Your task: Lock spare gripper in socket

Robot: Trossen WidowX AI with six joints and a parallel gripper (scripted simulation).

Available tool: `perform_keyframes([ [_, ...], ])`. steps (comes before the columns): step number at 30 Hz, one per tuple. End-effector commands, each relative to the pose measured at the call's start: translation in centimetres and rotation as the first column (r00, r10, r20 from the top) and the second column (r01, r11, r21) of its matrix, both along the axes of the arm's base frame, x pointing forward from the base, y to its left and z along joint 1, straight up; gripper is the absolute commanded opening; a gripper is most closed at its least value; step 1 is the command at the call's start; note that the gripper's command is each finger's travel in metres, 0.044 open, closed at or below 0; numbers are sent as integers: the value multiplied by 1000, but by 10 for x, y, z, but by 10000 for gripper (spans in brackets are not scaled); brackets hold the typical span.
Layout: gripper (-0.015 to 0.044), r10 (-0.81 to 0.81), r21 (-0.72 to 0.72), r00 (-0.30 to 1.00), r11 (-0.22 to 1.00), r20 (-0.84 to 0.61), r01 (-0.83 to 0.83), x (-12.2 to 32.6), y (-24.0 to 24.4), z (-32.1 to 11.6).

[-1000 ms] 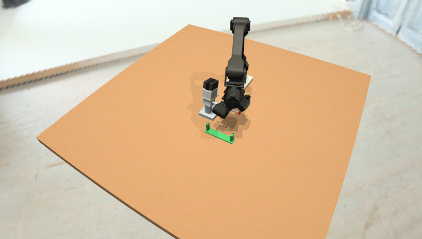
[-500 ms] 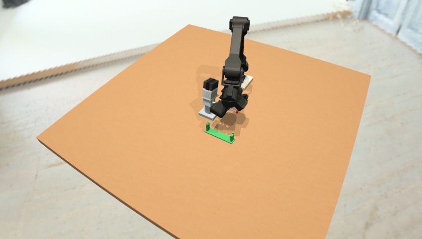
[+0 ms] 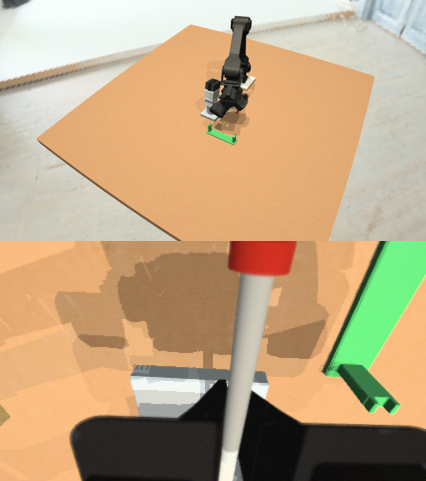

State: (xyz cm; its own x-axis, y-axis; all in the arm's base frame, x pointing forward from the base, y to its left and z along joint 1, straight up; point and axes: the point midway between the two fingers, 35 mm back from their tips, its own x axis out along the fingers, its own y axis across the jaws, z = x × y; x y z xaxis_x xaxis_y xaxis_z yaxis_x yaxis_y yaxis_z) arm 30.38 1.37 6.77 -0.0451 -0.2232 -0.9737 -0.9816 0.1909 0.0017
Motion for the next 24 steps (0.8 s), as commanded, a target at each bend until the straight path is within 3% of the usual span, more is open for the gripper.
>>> perform_keyframes([
  [1,0,2,-1,1000,1000,1,-2,0,-3,0],
  [24,0,3,1,1000,1000,-8,-3,-3,-19,0],
])
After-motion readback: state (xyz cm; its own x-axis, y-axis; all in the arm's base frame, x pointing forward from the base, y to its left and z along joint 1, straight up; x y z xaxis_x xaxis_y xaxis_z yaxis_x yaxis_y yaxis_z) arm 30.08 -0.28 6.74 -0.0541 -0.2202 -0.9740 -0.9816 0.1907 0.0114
